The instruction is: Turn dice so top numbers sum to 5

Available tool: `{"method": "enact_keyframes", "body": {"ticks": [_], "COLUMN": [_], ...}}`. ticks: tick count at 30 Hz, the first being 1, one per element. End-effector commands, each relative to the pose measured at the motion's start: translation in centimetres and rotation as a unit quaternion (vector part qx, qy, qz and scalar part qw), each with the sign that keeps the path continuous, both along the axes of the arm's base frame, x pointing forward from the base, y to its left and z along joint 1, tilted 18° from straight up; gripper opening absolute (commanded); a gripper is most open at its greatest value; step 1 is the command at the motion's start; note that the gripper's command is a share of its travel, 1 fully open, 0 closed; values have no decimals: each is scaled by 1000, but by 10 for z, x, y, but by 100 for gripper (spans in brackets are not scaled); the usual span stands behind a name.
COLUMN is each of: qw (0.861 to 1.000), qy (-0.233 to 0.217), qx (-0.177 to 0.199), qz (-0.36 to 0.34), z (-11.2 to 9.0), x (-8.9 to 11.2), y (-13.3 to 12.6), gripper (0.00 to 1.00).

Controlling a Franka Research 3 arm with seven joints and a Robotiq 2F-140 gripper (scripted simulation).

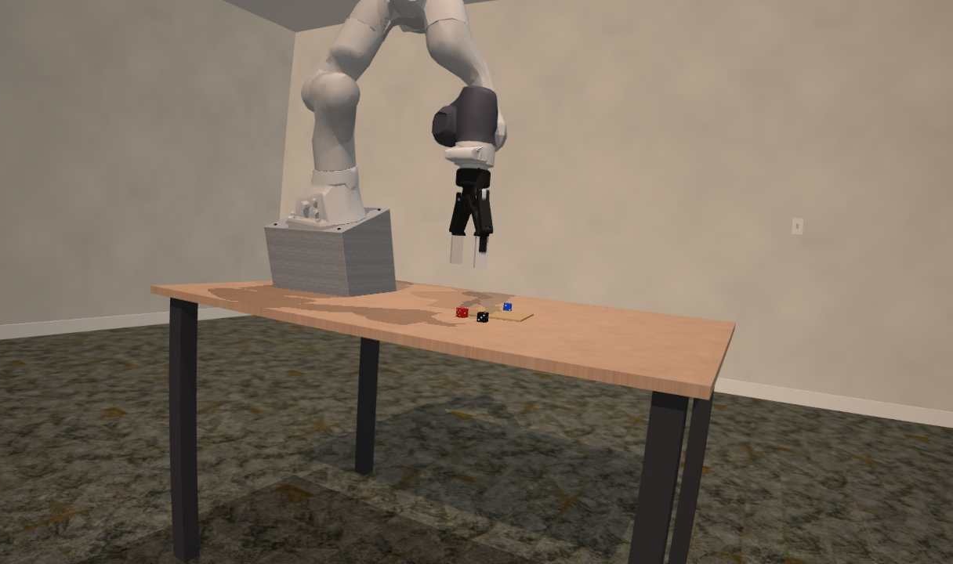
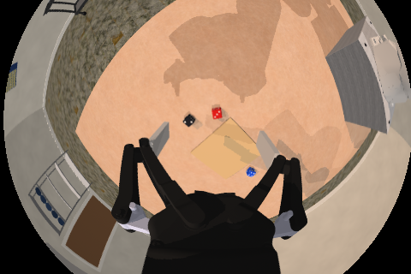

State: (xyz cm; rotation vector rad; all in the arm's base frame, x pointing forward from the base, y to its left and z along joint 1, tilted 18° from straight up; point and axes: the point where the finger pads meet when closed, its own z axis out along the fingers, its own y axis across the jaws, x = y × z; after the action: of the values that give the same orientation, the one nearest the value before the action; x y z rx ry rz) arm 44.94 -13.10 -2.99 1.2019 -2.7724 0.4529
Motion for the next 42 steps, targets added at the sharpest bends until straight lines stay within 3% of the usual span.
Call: {"method": "enact_keyframes", "body": {"ticks": [1, 12, 27, 29, 30, 42], "qw": [996, 985, 942, 942, 933, 888], "qy": [-20, -47, -96, -96, -103, -134], "qx": [2, 5, 10, 10, 11, 14], "qz": [-84, -168, -321, -321, -344, -440], "z": [-1, -3, -5, -5, -5, -7], "x": [-2, -2, -1, -1, -1, -1], "y": [1, 0, -1, -1, -1, -2], "gripper": [100, 100, 100, 100, 100, 100]}}
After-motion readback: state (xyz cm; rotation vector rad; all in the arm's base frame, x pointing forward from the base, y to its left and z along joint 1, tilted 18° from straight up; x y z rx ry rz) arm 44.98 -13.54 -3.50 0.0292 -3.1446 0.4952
